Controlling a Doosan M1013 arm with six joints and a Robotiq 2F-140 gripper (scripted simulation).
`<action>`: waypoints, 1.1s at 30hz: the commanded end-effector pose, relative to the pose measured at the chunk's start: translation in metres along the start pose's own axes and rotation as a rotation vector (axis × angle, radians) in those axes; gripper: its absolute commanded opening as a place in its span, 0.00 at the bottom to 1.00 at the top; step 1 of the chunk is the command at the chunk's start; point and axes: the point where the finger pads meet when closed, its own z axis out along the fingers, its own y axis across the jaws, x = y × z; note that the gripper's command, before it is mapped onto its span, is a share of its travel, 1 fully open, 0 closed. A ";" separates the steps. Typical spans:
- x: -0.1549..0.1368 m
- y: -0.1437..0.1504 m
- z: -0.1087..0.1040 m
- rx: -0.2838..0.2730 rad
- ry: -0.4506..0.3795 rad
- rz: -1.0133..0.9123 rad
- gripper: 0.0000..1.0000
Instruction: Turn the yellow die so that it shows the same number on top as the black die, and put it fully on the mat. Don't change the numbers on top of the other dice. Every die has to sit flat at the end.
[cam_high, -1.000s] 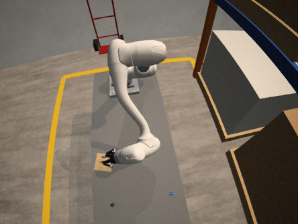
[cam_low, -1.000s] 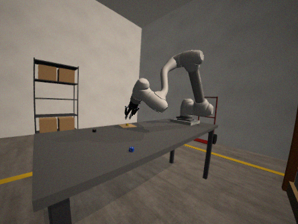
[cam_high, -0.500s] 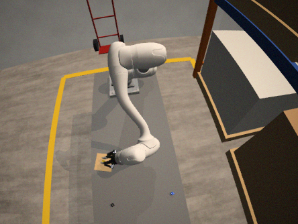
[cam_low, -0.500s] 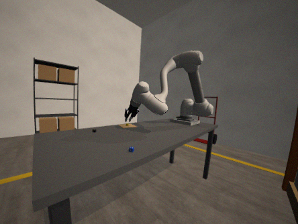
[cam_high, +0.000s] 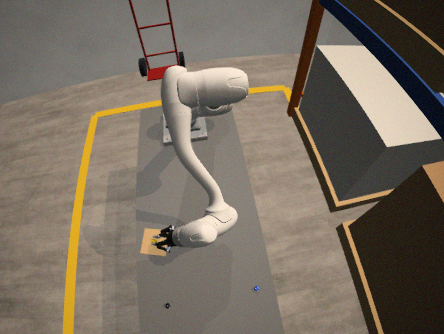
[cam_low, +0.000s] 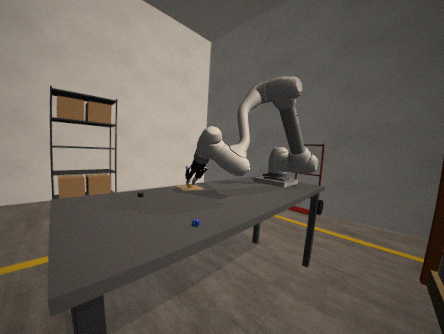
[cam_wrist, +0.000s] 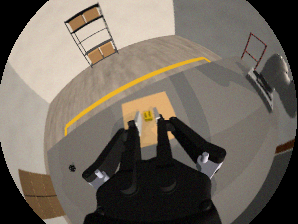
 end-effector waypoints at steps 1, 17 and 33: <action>-0.003 0.000 0.003 0.000 0.000 0.000 0.29; -0.009 0.000 0.009 0.000 0.000 0.000 0.29; -0.009 0.000 0.009 0.000 0.000 0.000 0.29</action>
